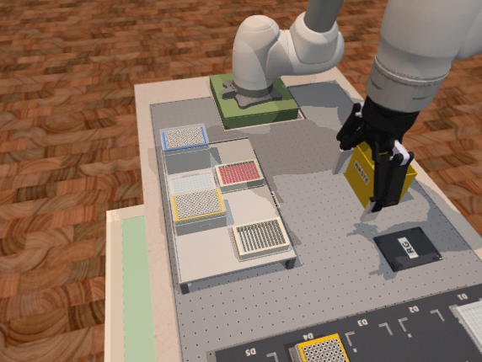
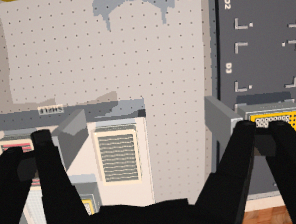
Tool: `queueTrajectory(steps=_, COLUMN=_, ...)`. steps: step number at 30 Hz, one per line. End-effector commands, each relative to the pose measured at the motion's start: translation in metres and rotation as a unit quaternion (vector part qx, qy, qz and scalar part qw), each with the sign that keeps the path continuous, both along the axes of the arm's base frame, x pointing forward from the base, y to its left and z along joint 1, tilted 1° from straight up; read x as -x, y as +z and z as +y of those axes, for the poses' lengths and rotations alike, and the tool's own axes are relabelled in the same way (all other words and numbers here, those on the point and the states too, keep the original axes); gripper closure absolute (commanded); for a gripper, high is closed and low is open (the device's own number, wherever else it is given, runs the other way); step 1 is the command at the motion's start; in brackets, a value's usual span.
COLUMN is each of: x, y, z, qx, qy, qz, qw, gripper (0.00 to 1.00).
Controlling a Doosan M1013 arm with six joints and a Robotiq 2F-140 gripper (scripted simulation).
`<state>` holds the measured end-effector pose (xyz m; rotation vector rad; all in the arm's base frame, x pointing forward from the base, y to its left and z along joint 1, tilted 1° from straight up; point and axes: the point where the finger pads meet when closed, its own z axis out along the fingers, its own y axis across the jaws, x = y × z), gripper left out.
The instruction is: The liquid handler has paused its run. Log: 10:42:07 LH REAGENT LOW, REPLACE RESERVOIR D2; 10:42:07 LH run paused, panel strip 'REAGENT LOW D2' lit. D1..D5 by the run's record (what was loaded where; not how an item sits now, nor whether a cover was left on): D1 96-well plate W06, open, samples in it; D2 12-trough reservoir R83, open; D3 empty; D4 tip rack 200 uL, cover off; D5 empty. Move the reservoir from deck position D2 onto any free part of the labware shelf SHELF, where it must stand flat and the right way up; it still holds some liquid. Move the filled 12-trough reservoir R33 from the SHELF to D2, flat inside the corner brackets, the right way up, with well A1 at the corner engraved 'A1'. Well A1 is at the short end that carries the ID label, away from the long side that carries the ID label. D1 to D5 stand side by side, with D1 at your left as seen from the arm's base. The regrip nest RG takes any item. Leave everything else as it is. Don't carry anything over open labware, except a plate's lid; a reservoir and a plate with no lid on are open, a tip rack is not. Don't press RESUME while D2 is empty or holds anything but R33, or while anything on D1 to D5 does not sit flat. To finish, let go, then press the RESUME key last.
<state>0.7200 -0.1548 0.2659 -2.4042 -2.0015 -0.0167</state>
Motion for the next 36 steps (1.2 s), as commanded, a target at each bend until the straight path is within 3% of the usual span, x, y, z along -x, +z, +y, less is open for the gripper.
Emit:
queueTrajectory(steps=1, x=0.017, y=0.0, z=0.003, qx=0.0, qy=0.0, qz=0.0, qw=1.0, gripper=0.23)
queueTrajectory(steps=3, x=0.017, y=0.0, z=0.003, qx=0.0, qy=0.0, qz=0.0, qw=1.0, gripper=0.23)
queueTrajectory(steps=36, x=0.165, y=0.001, z=0.03, qx=0.0, qy=0.0, qz=0.0, qw=1.0, gripper=0.23)
